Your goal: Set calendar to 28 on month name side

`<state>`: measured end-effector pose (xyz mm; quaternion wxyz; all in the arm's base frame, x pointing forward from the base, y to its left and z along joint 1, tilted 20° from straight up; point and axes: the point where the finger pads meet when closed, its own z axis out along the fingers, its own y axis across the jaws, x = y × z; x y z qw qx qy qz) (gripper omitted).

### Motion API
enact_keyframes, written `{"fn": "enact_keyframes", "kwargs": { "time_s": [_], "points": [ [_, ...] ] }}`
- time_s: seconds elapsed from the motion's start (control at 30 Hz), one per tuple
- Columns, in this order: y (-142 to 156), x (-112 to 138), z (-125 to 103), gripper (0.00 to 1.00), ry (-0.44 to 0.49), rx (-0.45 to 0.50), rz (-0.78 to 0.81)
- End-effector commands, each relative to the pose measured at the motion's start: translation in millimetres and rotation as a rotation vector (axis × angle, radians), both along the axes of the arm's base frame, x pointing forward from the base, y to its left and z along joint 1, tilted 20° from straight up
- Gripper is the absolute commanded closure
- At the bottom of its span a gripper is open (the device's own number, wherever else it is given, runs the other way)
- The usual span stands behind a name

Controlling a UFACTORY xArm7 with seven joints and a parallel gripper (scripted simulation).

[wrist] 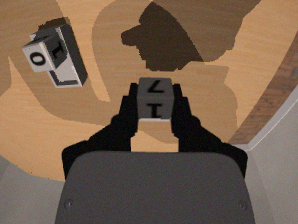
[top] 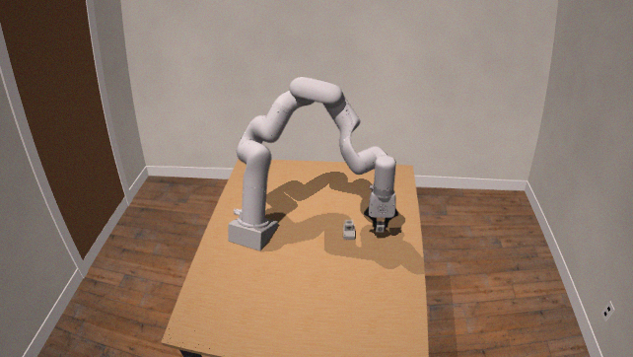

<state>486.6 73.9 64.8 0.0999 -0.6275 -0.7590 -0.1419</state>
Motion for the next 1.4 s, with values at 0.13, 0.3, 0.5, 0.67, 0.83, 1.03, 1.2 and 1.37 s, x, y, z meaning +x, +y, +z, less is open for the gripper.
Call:
{"fn": "enact_keyframes", "kwargs": {
  "time_s": [0.13, 0.3, 0.5, 0.67, 0.83, 1.03, 1.2, 1.37],
  "points": [
    [-17.8, -0.9, 51.0, 0.71, -0.003, -0.002, -0.001],
    [-19.8, -1.0, 56.6, 0.71, -0.003, -0.002, -0.001],
    [-20.0, -1.1, 57.1, 0.71, -0.003, -0.002, -0.001],
    [-20.0, -1.2, 57.1, 0.71, -0.002, -0.002, -0.004],
    [-20.3, -1.9, 56.9, 0.71, 0.005, -0.001, -0.024],
    [-21.7, -6.6, 56.2, 0.71, 0.052, 0.003, -0.154],
    [-22.8, -13.3, 56.1, 0.71, 0.113, 0.008, -0.32],
    [-23.5, -17.7, 56.1, 0.71, 0.152, 0.012, -0.428]
  ]
}}
